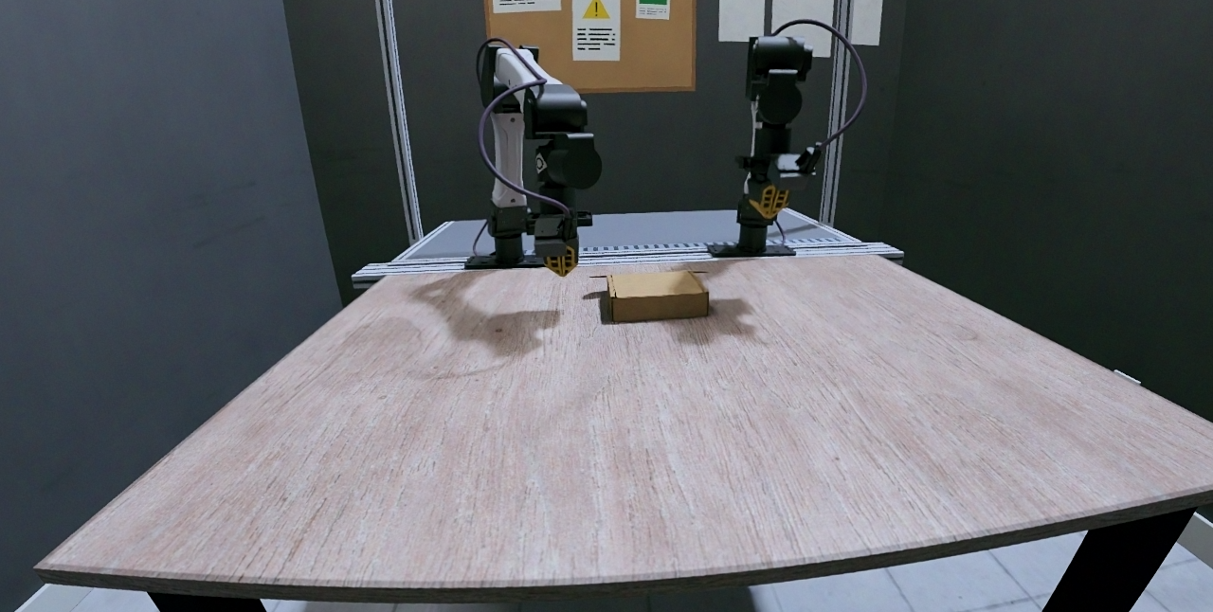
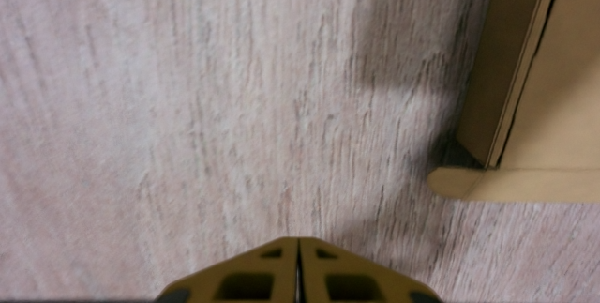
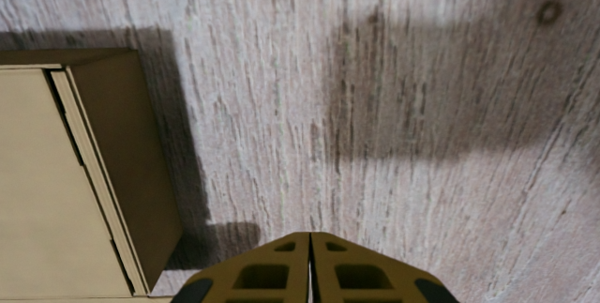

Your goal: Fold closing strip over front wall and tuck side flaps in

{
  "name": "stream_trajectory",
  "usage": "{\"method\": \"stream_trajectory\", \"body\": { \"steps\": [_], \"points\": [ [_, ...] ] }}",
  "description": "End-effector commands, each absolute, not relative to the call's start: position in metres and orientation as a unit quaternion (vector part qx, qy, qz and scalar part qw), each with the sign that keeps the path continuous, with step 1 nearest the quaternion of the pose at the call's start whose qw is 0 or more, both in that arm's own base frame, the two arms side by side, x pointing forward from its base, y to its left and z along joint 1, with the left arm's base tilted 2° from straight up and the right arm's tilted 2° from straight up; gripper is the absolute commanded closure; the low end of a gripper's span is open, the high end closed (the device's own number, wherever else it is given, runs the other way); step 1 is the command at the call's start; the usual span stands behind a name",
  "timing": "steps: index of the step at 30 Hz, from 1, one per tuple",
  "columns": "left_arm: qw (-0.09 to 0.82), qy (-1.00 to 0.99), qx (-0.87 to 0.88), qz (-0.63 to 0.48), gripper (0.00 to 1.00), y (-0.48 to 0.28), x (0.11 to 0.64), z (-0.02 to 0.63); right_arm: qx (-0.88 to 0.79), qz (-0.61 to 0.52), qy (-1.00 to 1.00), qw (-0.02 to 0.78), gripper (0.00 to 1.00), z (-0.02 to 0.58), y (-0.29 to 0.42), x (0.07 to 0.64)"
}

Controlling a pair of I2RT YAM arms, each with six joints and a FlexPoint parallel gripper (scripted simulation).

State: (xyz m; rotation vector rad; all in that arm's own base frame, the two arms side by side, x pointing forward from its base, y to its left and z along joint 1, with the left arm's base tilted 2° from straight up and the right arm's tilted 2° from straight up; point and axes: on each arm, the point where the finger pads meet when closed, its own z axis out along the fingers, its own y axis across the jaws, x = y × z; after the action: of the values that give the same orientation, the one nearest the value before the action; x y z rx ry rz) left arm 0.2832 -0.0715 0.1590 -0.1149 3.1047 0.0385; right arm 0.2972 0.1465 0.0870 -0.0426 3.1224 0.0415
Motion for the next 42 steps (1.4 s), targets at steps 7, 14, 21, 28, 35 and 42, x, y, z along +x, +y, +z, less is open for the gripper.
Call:
{"method": "stream_trajectory", "body": {
  "steps": [7,14,21,28,35,42],
  "points": [
    [-0.008,1.000,-0.023,0.019,1.00,-0.068,0.268,0.166,-0.013,0.022,0.999,0.027,1.00,0.123,0.132,0.293],
    [0.012,0.999,-0.030,0.014,1.00,-0.067,0.273,0.174,-0.013,0.021,0.999,0.025,1.00,0.141,0.119,0.282],
    [0.012,0.999,-0.030,0.014,1.00,-0.067,0.273,0.174,-0.013,0.020,0.999,0.024,1.00,0.168,0.102,0.268],
    [0.012,0.999,-0.030,0.014,1.00,-0.067,0.273,0.174,-0.013,0.020,0.999,0.024,1.00,0.187,0.090,0.259],
    [0.038,0.999,0.012,-0.011,1.00,-0.081,0.280,0.161,-0.053,0.033,0.998,0.016,1.00,0.155,0.106,0.268],
    [0.055,0.996,0.060,-0.034,1.00,-0.096,0.295,0.135,-0.101,0.061,0.992,0.044,1.00,0.137,0.123,0.282]
  ]
}}
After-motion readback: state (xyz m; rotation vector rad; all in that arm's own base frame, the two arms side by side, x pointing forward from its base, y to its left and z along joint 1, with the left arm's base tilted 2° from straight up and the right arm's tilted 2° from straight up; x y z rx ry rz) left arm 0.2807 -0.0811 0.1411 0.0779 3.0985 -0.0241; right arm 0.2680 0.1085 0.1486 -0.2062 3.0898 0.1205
